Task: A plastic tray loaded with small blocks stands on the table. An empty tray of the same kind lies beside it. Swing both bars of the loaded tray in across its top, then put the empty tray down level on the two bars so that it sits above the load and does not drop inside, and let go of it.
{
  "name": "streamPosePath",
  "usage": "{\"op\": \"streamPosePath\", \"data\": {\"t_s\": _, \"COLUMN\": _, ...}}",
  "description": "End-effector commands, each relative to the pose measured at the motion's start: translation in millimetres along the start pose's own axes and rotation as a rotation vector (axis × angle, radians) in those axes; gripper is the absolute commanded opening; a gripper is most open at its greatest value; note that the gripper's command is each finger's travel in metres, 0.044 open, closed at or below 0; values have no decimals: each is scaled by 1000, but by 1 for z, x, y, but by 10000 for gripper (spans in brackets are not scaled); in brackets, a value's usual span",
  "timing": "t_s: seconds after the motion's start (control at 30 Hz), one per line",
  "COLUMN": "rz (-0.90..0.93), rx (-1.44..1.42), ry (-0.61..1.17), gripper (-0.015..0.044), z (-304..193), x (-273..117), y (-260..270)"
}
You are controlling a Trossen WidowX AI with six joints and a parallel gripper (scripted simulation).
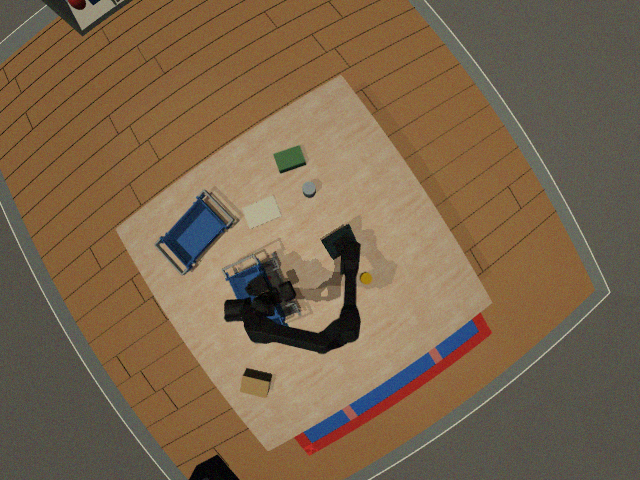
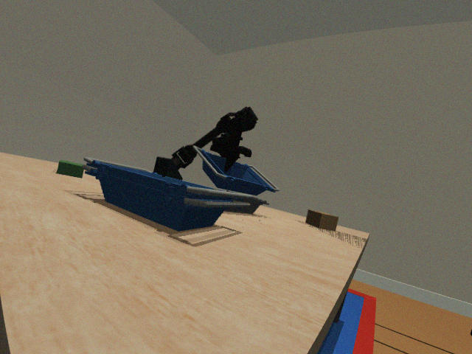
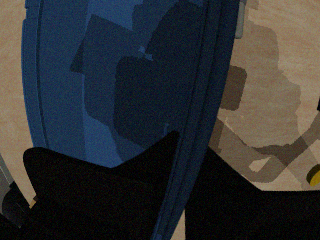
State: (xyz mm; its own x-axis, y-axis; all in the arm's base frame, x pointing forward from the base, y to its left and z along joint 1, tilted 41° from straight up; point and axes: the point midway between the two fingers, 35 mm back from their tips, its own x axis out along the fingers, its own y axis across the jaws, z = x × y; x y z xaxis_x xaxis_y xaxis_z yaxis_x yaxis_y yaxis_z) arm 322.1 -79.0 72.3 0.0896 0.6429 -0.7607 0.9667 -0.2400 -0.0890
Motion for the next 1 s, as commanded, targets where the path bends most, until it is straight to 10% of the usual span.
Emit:
{"op": "streamPosePath", "data": {"t_s": 0.0, "rz": 21, "rx": 4, "ry": 5, "gripper": 0, "z": 0, "x": 1, "y": 1}}
{"op": "streamPosePath", "data": {"t_s": 0.97, "rz": 21, "rx": 4, "ry": 6, "gripper": 0, "z": 0, "x": 20, "y": -11}}
